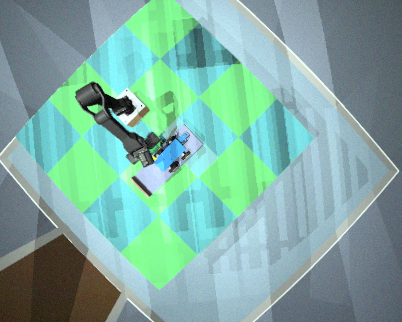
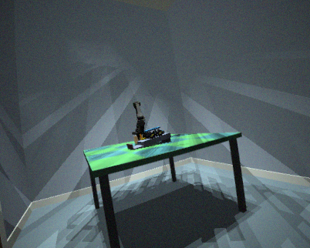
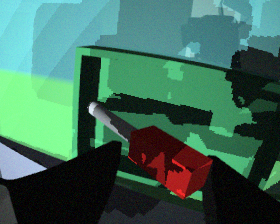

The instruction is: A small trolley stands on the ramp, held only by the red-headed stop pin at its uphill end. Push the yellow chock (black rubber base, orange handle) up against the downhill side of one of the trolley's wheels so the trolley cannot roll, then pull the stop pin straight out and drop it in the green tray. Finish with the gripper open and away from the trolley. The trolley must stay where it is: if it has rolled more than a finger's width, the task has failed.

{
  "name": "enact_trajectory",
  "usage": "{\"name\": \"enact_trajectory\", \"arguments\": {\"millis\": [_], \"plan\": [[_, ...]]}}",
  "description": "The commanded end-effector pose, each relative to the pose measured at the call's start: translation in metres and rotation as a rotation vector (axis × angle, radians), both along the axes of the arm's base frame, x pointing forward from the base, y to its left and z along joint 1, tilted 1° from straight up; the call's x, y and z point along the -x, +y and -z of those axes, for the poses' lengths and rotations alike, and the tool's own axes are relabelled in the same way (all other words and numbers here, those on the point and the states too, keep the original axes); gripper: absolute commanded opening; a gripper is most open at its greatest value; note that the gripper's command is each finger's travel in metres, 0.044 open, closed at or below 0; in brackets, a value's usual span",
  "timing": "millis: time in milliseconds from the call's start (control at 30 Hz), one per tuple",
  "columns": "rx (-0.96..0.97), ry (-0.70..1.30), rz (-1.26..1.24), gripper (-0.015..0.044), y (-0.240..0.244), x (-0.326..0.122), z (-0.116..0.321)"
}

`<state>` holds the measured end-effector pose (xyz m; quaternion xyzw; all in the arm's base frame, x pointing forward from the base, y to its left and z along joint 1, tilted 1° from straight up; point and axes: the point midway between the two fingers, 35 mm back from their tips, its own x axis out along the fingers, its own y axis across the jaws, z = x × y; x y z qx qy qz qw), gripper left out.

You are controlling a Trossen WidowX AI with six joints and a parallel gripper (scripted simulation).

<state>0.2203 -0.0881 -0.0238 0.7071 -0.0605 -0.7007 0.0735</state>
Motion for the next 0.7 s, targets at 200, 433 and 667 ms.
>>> {"name": "enact_trajectory", "arguments": {"millis": [200,433,667], "plan": [[0.003,0.003,0.002,0.019,0.0044,0.001,0.0045],[0.002,0.003,0.002,0.019,0.0075,0.0014,0.0074],[0.002,0.003,0.002,0.019,0.0099,0.0021,0.0102]]}}
